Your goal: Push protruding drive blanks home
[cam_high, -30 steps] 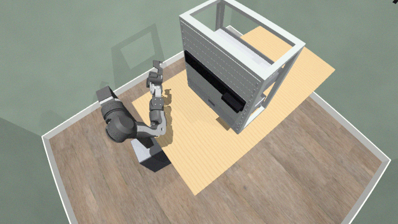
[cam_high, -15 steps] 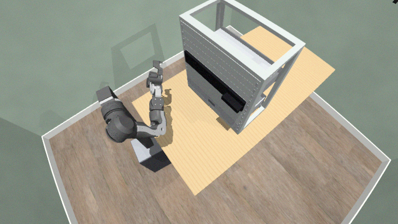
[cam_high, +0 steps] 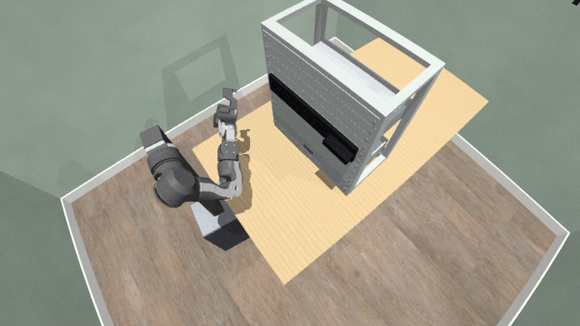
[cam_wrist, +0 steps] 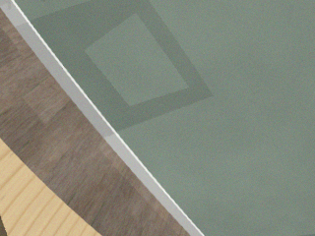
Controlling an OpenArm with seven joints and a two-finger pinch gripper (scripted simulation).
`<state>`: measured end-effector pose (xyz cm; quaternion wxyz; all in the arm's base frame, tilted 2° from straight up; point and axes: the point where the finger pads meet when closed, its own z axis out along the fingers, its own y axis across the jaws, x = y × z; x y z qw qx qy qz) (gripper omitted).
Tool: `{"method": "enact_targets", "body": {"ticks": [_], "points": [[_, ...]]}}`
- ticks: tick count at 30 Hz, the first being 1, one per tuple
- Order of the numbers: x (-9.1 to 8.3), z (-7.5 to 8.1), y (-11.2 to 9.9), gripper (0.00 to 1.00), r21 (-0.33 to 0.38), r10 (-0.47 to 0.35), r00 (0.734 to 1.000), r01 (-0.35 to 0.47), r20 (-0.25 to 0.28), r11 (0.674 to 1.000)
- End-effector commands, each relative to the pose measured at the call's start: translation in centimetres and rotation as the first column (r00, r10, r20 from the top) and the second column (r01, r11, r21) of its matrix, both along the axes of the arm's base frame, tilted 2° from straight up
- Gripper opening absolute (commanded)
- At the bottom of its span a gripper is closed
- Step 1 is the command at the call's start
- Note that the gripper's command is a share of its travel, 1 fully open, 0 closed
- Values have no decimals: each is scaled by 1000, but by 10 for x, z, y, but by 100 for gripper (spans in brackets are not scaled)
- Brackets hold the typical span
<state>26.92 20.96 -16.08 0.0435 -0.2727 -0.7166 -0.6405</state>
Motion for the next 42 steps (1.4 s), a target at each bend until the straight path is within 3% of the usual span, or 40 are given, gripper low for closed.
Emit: {"method": "enact_targets", "body": {"ticks": [1,13,21,27,29,35,42], "points": [[-1,0,-1,100,-7,8,1000,-8,4,1000],[-7,-12,-13,100,-78,49,998,-47,25,996],[-18,-36,-41,100,-231,131,990,-116,50,966],[-31,-60,-73,100,-390,216,975,-178,54,903],[-31,-60,-73,100,-390,216,975,-178,54,903],[-46,-85,-117,100,-565,304,952,-235,30,791],[-63,-108,-177,100,-745,388,921,-283,-35,604]]}}
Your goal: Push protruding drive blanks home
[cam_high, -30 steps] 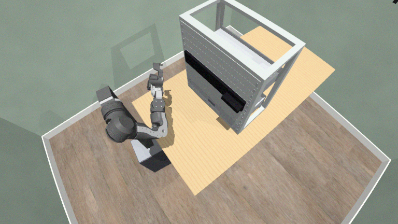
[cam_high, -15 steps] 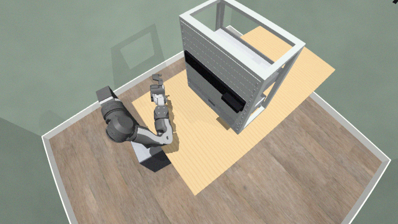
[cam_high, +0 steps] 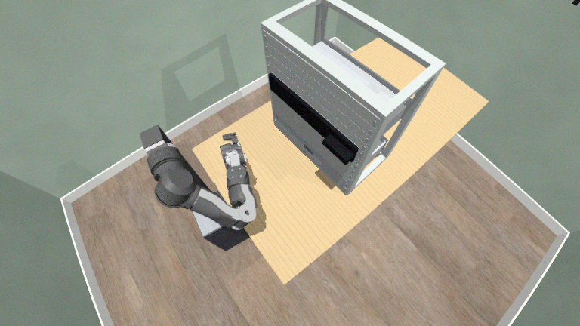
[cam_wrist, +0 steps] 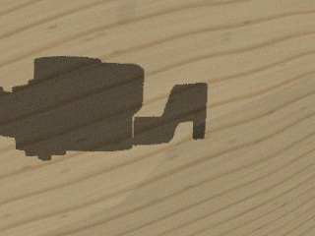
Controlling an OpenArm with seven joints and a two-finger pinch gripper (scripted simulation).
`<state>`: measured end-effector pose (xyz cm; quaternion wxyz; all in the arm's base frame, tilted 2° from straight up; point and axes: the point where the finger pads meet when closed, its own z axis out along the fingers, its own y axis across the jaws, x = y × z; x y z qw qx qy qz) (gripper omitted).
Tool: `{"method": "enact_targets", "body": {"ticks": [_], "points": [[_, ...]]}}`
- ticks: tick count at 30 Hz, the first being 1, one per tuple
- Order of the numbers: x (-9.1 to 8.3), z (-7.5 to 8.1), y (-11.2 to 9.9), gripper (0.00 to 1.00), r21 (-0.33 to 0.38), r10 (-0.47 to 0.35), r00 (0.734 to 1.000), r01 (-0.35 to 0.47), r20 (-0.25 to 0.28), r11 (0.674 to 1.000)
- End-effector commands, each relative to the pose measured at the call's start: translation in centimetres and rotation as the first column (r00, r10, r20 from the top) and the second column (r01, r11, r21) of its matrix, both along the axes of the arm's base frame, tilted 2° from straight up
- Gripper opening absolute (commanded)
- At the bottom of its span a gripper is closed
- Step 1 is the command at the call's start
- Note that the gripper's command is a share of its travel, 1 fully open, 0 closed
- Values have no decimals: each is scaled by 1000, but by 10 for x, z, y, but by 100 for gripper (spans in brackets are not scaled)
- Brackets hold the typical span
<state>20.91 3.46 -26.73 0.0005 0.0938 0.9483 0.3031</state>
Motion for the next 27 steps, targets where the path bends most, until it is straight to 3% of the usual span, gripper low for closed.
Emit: {"method": "enact_targets", "body": {"ticks": [1,2,4,8,17,27], "points": [[-6,-4,-11,100,-57,31,1000,-31,0,998],[-8,-7,-19,100,-92,43,999,-42,0,995],[-8,-7,-19,100,-92,43,999,-42,0,995],[-18,-13,-53,100,-222,84,996,-82,-2,972],[-36,-17,-116,100,-444,147,989,-143,-27,885],[-46,-14,-147,100,-544,174,984,-172,-48,821]]}}
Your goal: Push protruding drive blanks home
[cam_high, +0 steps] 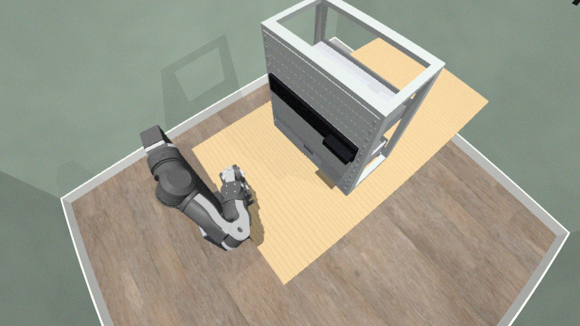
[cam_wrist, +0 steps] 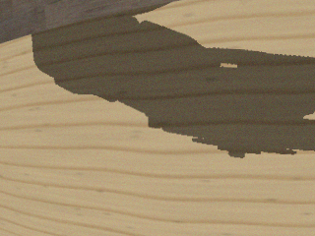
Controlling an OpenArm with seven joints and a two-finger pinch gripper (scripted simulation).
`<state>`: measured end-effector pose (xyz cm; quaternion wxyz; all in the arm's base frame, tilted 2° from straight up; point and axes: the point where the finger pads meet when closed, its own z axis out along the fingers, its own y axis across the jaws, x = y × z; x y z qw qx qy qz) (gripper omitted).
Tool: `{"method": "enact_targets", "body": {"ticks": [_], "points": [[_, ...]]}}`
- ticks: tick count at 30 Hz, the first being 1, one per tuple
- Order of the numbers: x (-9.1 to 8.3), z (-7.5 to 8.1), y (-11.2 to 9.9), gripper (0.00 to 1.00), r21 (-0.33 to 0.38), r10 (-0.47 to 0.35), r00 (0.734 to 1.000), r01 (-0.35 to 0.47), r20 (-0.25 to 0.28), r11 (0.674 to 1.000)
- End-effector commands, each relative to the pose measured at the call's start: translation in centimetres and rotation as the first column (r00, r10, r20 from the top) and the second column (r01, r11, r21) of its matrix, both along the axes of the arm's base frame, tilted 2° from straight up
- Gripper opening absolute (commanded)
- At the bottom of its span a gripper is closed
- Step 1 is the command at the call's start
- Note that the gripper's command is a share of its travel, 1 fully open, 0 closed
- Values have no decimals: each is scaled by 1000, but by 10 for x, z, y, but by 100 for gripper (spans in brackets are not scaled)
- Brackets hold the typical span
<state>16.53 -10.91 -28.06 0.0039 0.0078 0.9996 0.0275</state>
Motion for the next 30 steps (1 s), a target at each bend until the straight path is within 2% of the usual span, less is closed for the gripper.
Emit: {"method": "enact_targets", "body": {"ticks": [1,7,16,30], "points": [[-3,0,-6,100,-27,12,1000,-12,-5,1000],[-5,1,-13,100,-55,18,1000,-19,-6,998],[-5,1,-14,100,-59,19,1000,-19,-6,998],[-3,3,-7,100,-22,9,1000,-9,5,1000]]}}
